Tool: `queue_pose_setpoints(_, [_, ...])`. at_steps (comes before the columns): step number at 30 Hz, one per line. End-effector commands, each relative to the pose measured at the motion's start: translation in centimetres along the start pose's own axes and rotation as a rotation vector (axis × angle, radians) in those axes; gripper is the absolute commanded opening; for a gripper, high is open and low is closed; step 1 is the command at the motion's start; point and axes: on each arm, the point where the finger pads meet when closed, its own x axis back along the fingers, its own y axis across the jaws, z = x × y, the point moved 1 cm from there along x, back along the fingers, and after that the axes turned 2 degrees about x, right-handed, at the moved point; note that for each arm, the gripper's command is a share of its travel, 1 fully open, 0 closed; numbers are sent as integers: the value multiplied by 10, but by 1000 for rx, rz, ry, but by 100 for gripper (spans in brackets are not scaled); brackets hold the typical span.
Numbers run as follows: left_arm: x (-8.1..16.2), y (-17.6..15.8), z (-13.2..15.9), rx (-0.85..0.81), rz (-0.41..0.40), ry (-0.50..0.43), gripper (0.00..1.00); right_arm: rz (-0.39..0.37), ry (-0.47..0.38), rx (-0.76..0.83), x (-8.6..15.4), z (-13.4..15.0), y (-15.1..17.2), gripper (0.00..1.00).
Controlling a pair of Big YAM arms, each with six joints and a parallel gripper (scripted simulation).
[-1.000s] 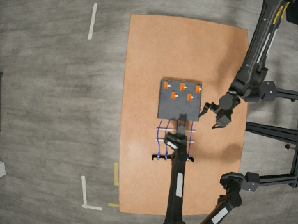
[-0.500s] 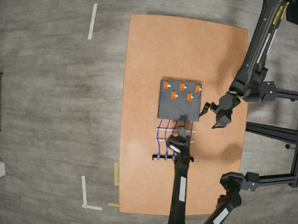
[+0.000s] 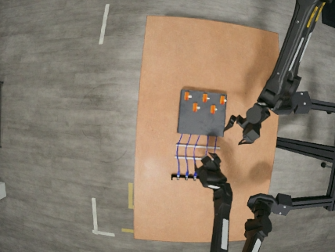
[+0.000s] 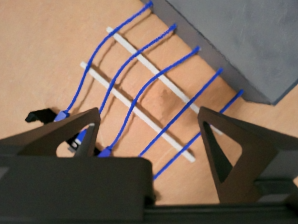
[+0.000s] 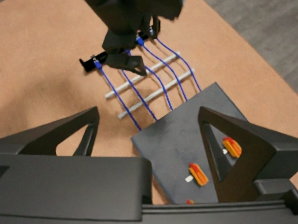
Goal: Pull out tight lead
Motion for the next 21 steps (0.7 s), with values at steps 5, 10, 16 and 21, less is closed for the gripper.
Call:
queue_pose_setpoints(5, [27,-8,-20,240,-66,-151,100,8,-16,0,-3,-10,-5,100])
queue_pose_setpoints(10, [35,-9,-21,245,-89,-182,100,8,-16,0,-3,-10,-5,100])
queue_pose_setpoints(16, [34,-9,-22,228,-89,-176,100,8,-16,0,-3,-10,-5,100])
queue_pose_setpoints(21, [34,-9,-22,228,-88,-176,100,8,-16,0,-3,-10,-5,100])
